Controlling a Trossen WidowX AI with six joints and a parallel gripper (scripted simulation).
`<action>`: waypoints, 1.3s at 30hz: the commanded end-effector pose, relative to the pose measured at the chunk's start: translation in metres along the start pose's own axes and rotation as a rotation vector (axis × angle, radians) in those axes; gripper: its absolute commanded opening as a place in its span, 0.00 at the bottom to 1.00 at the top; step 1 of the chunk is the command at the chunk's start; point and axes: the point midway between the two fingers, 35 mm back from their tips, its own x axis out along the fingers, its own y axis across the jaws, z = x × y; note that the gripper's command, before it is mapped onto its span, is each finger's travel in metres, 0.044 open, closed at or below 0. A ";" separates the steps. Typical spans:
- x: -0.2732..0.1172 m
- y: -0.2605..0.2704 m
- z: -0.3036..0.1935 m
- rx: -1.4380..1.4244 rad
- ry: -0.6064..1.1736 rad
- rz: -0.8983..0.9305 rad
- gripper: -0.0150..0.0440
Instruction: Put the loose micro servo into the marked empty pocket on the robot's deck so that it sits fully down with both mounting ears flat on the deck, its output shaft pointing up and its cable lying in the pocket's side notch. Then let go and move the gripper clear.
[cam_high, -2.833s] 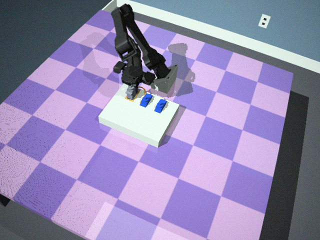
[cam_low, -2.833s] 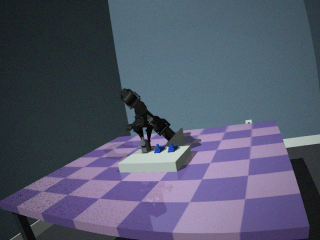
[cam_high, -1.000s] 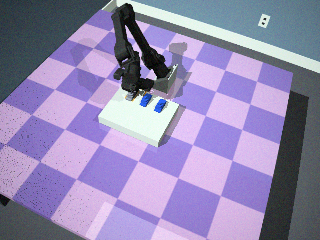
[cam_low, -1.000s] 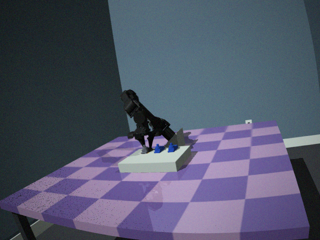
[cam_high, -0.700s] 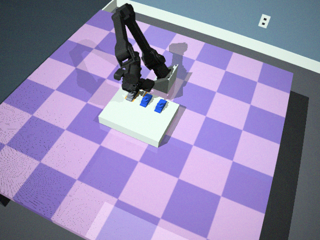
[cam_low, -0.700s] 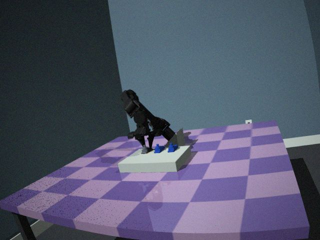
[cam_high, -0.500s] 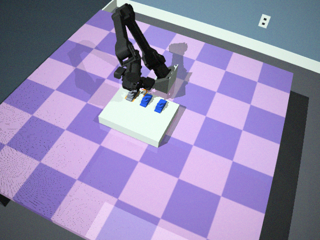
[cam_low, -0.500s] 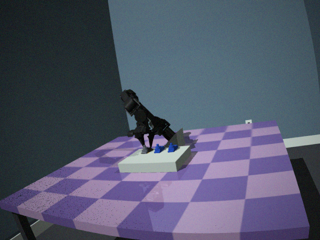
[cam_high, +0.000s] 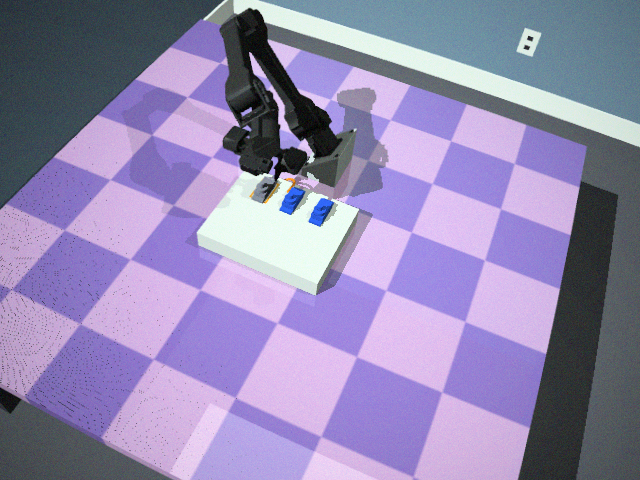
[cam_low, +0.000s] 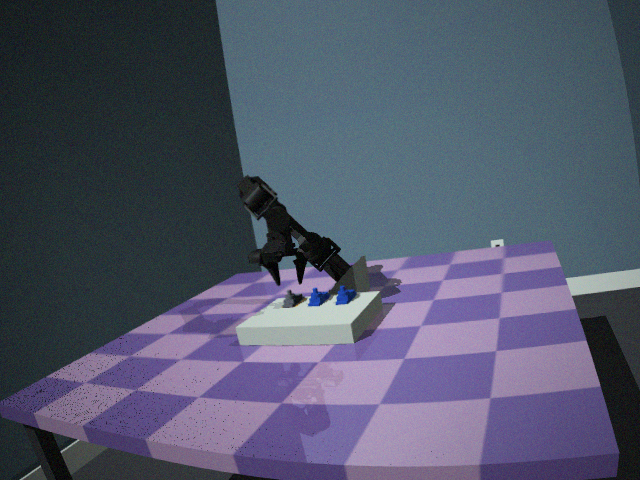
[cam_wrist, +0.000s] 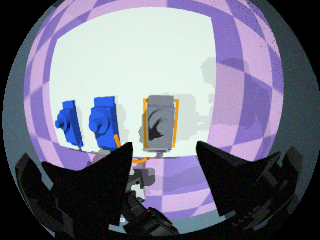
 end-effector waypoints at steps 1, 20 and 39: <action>-0.020 -0.002 0.030 0.005 -0.006 0.004 0.93; -0.086 0.000 0.087 -0.022 -0.074 0.035 1.00; -0.093 0.000 0.086 -0.030 -0.090 0.042 1.00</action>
